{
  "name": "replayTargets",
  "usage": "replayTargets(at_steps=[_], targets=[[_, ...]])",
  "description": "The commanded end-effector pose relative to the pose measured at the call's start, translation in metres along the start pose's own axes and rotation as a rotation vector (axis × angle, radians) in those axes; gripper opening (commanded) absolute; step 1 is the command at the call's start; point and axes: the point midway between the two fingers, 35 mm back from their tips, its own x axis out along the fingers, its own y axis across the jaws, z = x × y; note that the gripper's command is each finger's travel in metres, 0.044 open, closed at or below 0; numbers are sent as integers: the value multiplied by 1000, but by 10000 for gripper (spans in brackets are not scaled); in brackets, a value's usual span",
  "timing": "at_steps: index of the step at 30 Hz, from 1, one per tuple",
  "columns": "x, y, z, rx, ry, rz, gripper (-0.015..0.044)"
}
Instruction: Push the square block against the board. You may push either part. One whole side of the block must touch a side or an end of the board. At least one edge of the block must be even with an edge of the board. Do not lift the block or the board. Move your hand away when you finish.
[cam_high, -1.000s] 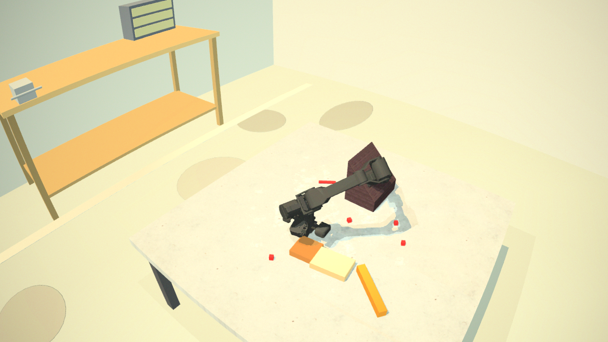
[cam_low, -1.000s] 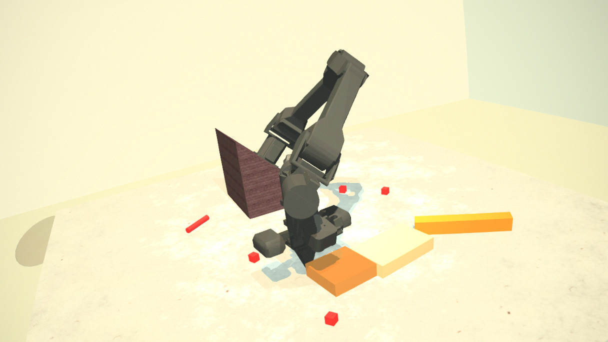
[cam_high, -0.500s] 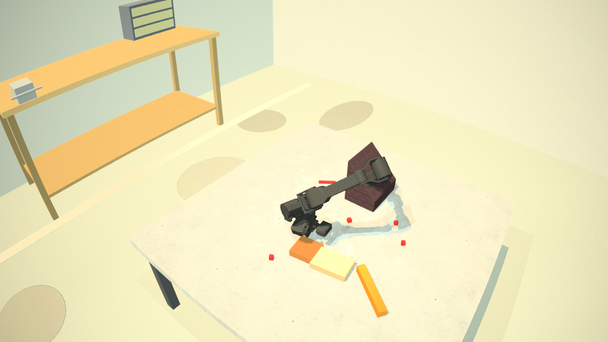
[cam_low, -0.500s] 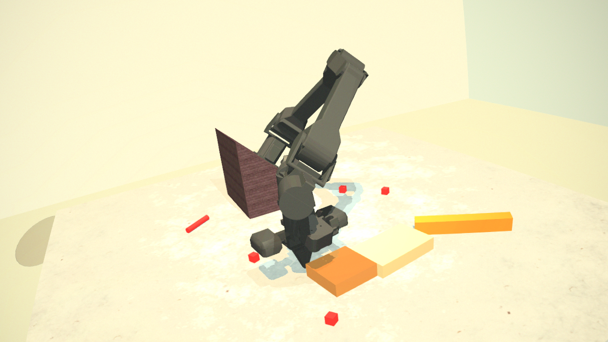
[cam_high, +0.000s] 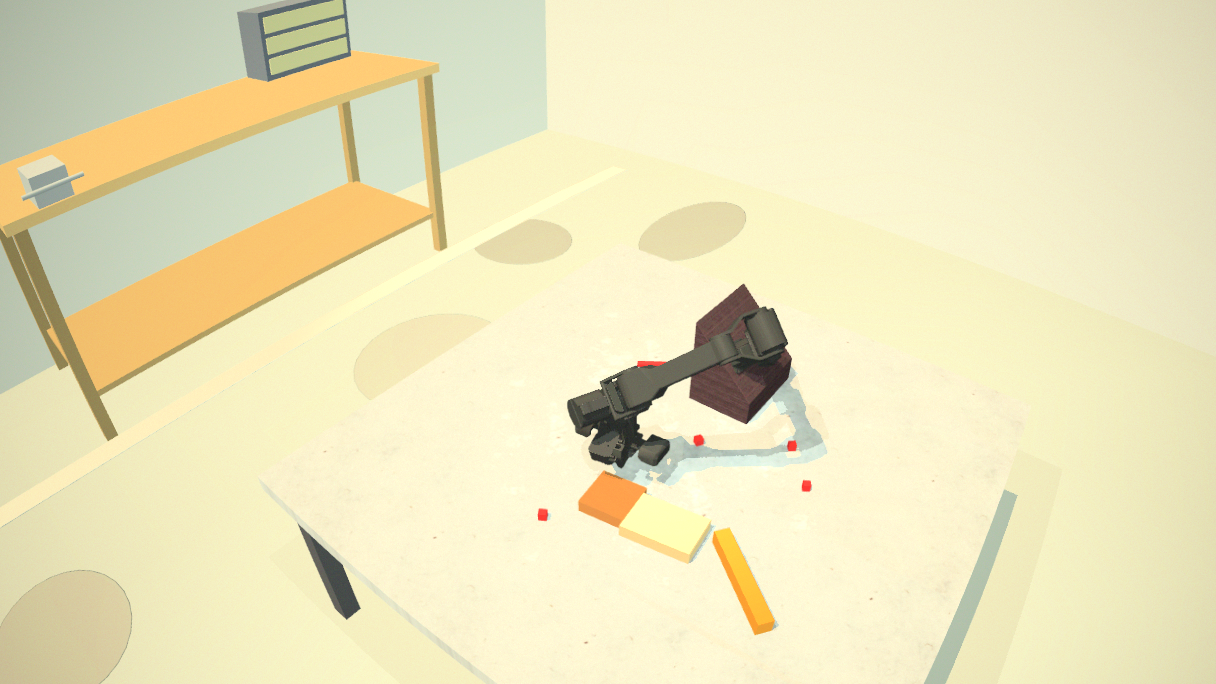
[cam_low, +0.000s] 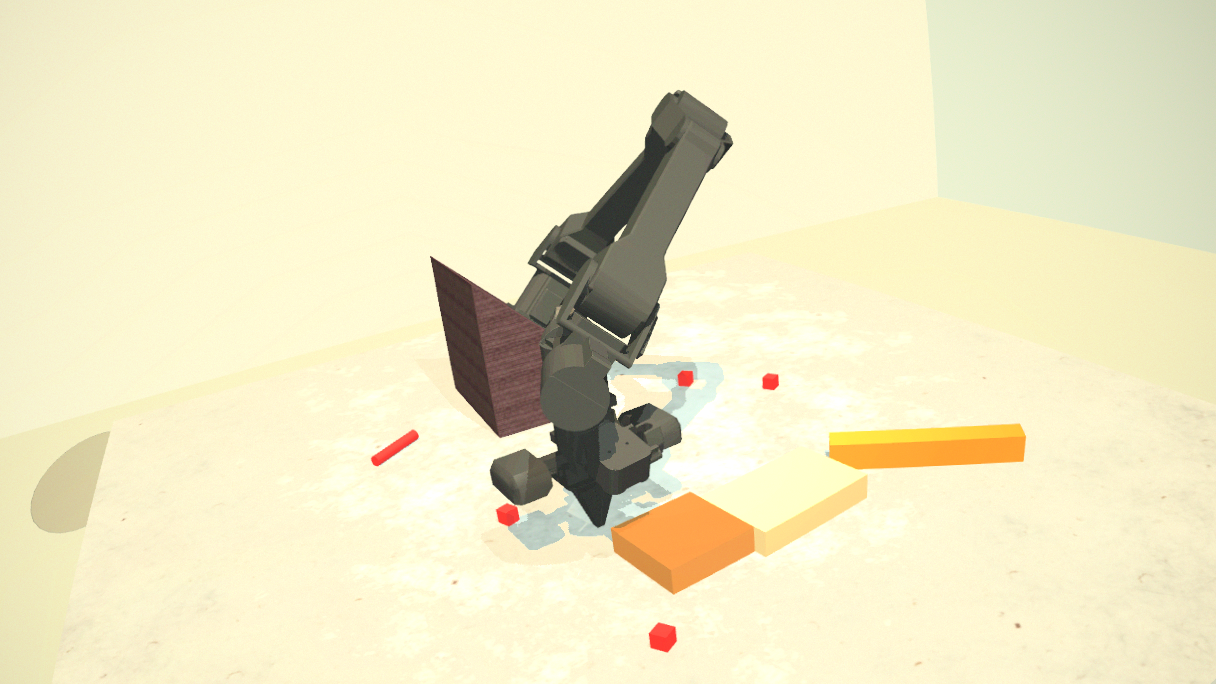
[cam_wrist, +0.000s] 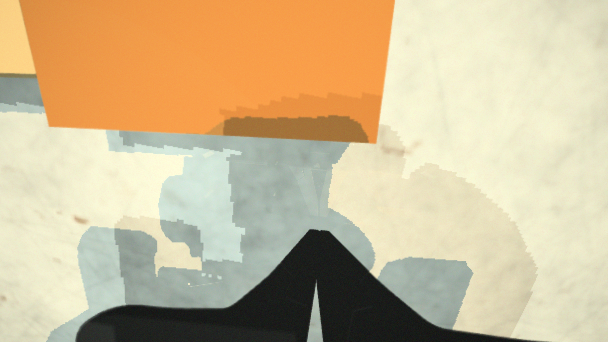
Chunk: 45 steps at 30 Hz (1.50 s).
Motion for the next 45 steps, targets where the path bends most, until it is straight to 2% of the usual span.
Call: replayTargets(at_steps=[1,4,8,14,19,25,28,30,45], targets=[[-1,0,-7,-6,-3,-5,0],[-3,0,-5,0,0,0,0],[-53,0,-5,-6,-3,-7,0],[-57,0,-5,-7,-3,-7,0],[-56,34,16,-37,-4,-6,0],[-53,36,18,-39,-3,-5,0],[-13,36,18,-37,-3,-4,0],[-1,37,17,-39,-4,-3,0],[-1,37,23,-39,-4,-3,0]])
